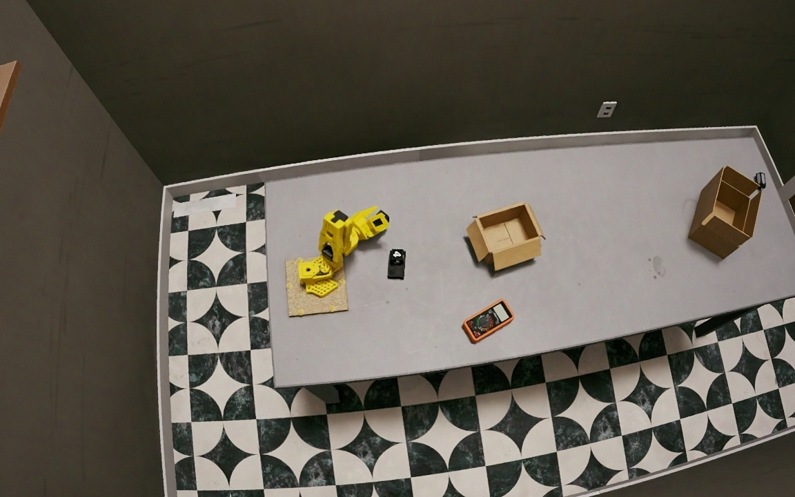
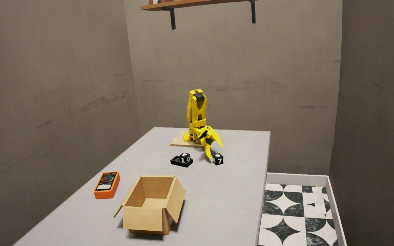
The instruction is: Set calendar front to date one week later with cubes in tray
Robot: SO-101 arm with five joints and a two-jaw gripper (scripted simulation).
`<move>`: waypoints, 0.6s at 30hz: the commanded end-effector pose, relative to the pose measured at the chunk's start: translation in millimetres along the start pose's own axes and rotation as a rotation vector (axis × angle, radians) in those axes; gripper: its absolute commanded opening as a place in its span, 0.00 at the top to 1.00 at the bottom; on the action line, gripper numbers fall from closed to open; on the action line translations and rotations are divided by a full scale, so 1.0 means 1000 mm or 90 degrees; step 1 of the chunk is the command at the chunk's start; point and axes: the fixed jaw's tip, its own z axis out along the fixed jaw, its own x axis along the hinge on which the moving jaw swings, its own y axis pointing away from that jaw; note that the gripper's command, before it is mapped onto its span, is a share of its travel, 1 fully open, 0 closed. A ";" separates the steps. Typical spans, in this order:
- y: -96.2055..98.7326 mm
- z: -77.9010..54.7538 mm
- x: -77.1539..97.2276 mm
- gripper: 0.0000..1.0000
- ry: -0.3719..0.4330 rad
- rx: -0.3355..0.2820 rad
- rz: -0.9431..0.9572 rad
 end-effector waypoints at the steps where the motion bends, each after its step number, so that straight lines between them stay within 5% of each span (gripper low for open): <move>1: 0.023 -0.002 -0.020 0.65 -0.042 -0.074 0.104; 8: 0.046 0.012 -0.040 0.65 -0.071 -0.123 0.191; 18: 0.047 0.036 -0.038 0.65 -0.028 -0.065 0.130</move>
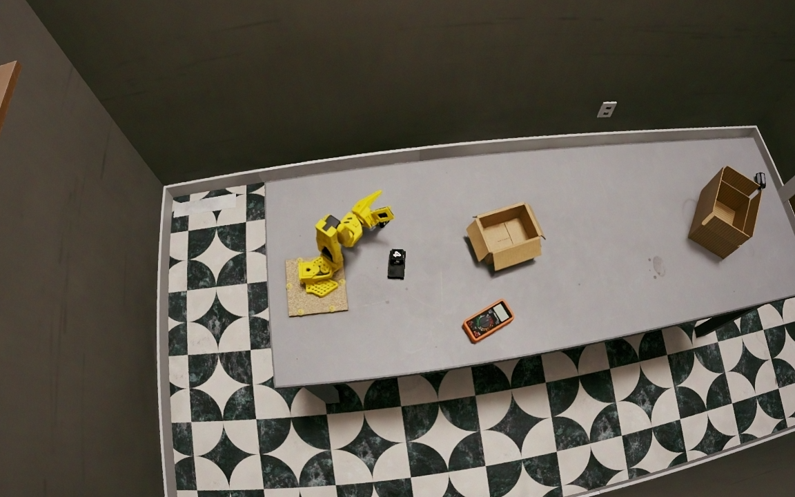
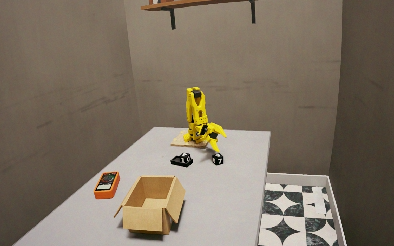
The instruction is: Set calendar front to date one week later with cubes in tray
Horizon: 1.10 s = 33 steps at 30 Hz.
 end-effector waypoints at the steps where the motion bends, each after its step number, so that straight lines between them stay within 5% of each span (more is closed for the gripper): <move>1: 0.002 0.026 0.004 0.65 0.058 0.072 -0.032; 33: 0.004 0.038 0.003 0.65 0.160 0.153 -0.193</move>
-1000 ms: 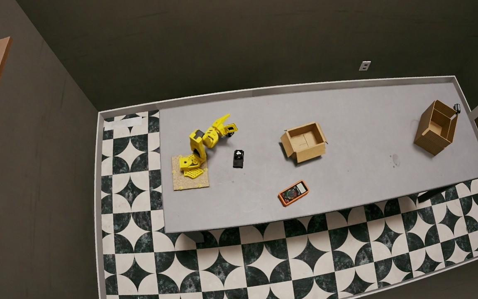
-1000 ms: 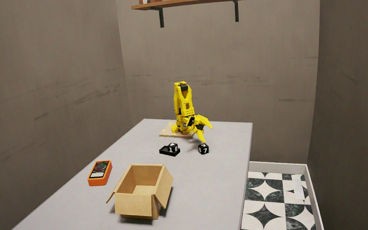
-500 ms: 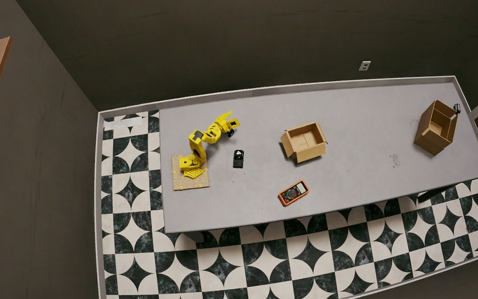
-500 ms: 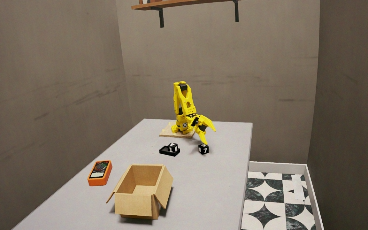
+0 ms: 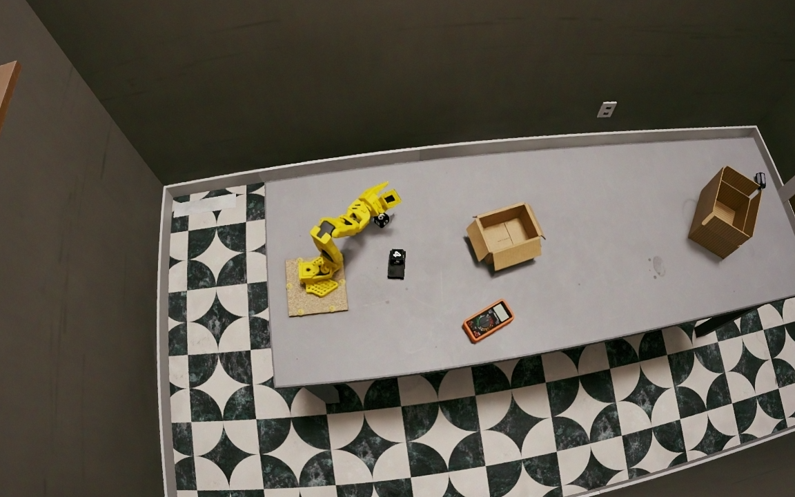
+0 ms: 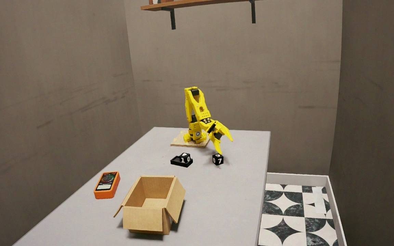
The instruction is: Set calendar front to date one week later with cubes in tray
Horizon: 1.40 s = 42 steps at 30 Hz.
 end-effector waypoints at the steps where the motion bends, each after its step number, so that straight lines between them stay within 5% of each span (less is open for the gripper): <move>1: 0.007 0.002 -0.003 0.65 0.091 0.059 -0.073; 42: 0.017 -0.026 -0.011 0.65 0.222 0.133 -0.235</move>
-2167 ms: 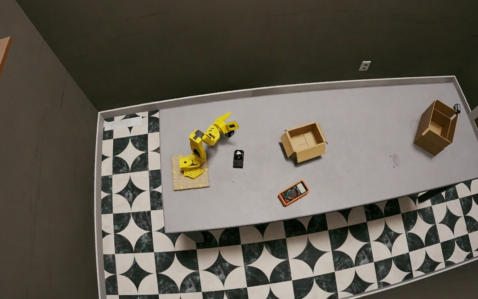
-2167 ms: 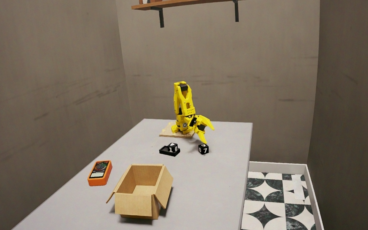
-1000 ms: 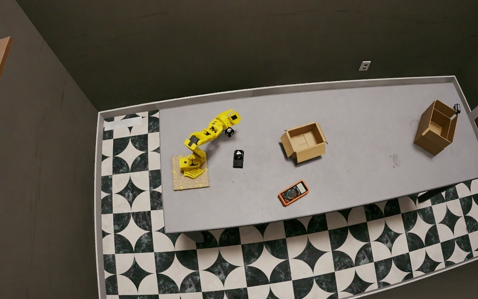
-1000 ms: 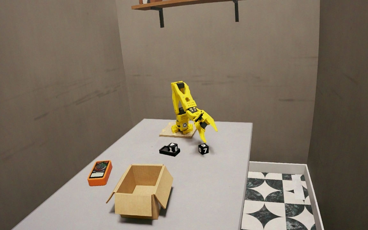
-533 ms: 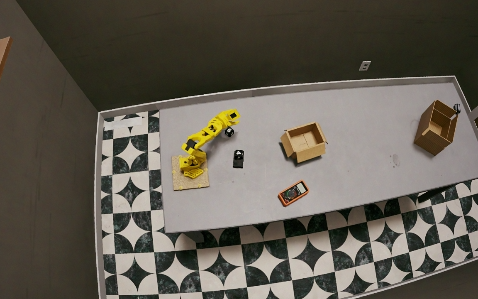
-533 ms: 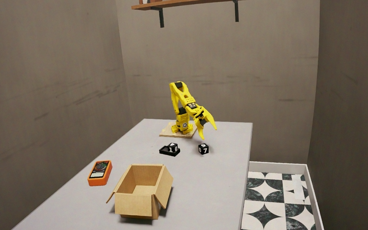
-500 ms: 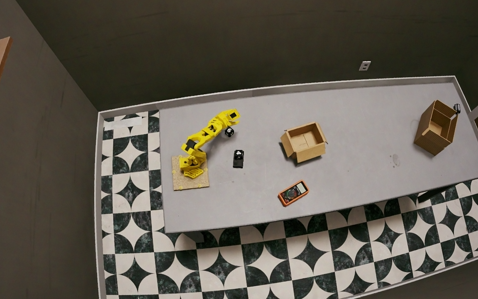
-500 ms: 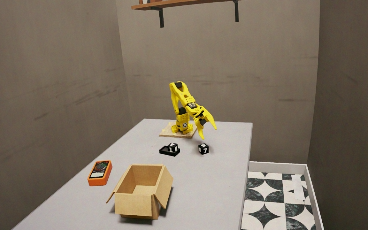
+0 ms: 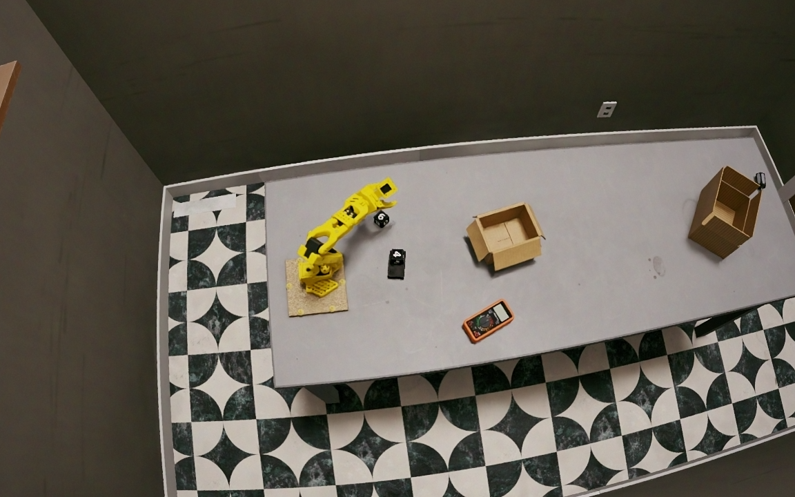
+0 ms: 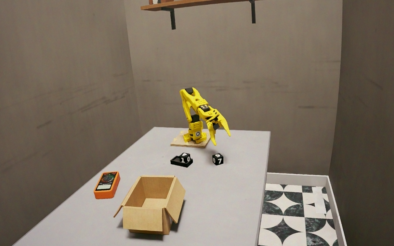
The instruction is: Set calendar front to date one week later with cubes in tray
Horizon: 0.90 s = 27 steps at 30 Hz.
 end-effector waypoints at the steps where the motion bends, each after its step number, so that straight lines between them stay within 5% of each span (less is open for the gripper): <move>1: 0.005 -0.012 -0.004 0.65 0.107 0.033 -0.068; 27: -0.006 -0.013 0.015 0.65 0.242 0.096 -0.122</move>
